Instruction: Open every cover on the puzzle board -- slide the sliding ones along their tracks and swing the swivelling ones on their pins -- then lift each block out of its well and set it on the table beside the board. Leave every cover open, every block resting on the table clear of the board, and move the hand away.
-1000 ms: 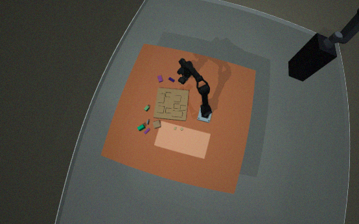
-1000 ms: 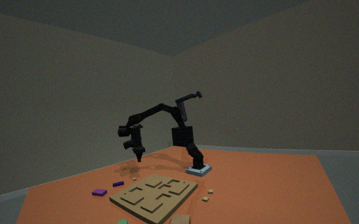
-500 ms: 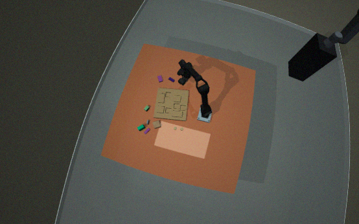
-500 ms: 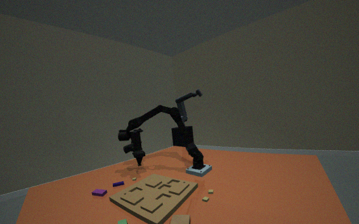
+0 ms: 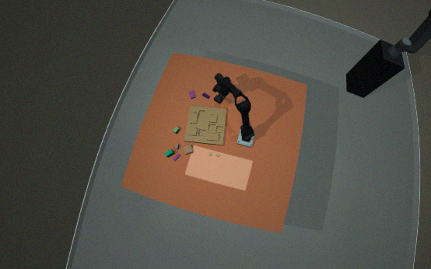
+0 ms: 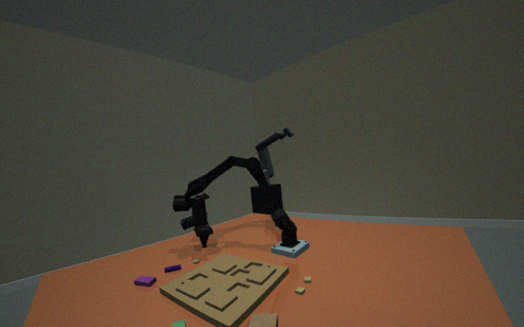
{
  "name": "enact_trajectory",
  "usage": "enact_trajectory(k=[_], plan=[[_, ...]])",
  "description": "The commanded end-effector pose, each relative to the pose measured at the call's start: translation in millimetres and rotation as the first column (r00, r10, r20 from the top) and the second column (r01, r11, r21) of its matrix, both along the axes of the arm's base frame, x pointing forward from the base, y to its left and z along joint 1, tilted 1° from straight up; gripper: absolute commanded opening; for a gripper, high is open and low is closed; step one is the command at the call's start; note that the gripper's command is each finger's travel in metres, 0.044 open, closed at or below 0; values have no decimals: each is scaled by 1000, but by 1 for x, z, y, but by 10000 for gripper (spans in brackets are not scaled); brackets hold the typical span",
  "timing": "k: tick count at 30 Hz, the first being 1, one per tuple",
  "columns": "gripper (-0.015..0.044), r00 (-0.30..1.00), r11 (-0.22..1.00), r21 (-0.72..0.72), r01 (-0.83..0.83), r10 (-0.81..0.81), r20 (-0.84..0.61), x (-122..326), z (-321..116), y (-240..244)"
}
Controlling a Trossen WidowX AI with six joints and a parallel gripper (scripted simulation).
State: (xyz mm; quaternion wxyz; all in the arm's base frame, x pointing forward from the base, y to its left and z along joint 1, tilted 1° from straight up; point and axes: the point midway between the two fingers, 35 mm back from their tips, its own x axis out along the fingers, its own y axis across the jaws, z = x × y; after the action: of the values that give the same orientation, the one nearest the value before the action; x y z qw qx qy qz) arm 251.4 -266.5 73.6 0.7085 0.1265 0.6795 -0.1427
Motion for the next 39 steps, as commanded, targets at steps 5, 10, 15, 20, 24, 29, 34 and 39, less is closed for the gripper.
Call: enact_trajectory(k=[5, 10, 15, 20, 24, 29, 34, 39], plan=[[80, 1000, 1000, 10, -6, 6, -1, -1, -16, 2], [80, 1000, 1000, 10, -6, 6, -1, -1, -24, 3], [80, 1000, 1000, 10, -6, 6, -1, -1, -32, 3], [80, 1000, 1000, 10, -6, 6, -1, -2, -40, 4], [80, 1000, 1000, 10, -6, 6, -1, -2, -47, 5], [80, 1000, 1000, 10, -6, 6, -1, -2, -50, 5], [133, 1000, 1000, 3, -2, 2, -2, -2, -47, 3], [264, 1000, 1000, 3, -2, 2, -2, -2, -47, 3]])
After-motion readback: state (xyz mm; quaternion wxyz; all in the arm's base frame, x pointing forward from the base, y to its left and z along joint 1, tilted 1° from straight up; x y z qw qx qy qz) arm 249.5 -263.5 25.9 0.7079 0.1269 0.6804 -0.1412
